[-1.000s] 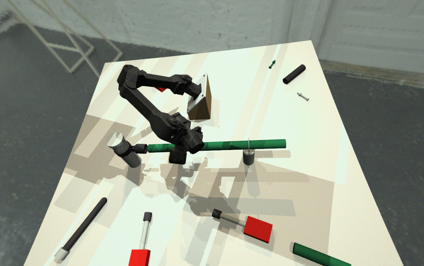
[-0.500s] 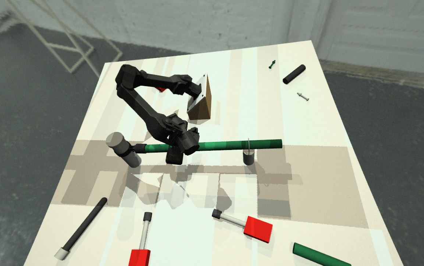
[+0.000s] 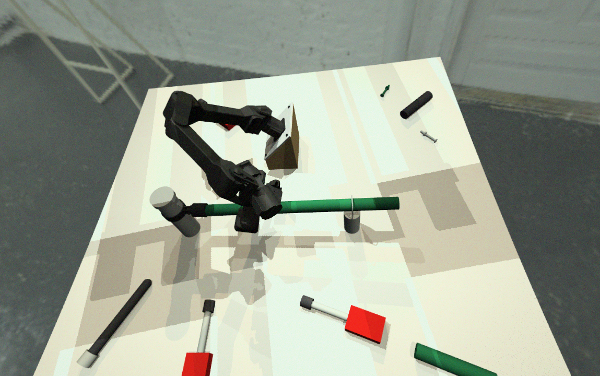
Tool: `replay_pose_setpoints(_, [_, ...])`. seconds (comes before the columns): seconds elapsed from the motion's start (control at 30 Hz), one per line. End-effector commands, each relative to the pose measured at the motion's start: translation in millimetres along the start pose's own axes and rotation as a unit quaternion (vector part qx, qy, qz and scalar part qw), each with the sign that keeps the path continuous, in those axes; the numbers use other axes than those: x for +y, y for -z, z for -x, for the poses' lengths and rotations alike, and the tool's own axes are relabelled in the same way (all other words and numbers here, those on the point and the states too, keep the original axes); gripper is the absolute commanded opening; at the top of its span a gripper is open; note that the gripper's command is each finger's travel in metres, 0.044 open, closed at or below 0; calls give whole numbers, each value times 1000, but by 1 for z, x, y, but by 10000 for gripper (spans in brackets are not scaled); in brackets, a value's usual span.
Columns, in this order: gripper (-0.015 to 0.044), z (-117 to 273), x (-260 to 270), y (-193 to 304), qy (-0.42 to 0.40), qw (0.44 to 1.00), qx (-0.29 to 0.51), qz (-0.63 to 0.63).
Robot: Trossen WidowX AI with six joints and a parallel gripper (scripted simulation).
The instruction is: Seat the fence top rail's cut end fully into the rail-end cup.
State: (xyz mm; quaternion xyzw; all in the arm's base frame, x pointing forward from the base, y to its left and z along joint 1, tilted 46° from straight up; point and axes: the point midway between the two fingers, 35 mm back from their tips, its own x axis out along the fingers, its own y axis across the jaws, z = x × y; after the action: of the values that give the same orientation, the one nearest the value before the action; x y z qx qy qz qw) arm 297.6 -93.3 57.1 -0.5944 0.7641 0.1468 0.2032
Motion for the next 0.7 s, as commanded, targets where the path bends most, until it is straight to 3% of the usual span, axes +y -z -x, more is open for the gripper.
replay_pose_setpoints(0.0, [0,3,-2,7,8,1000,4,0])
replay_pose_setpoints(0.67, [0,0,0,0,0,1000,0,0])
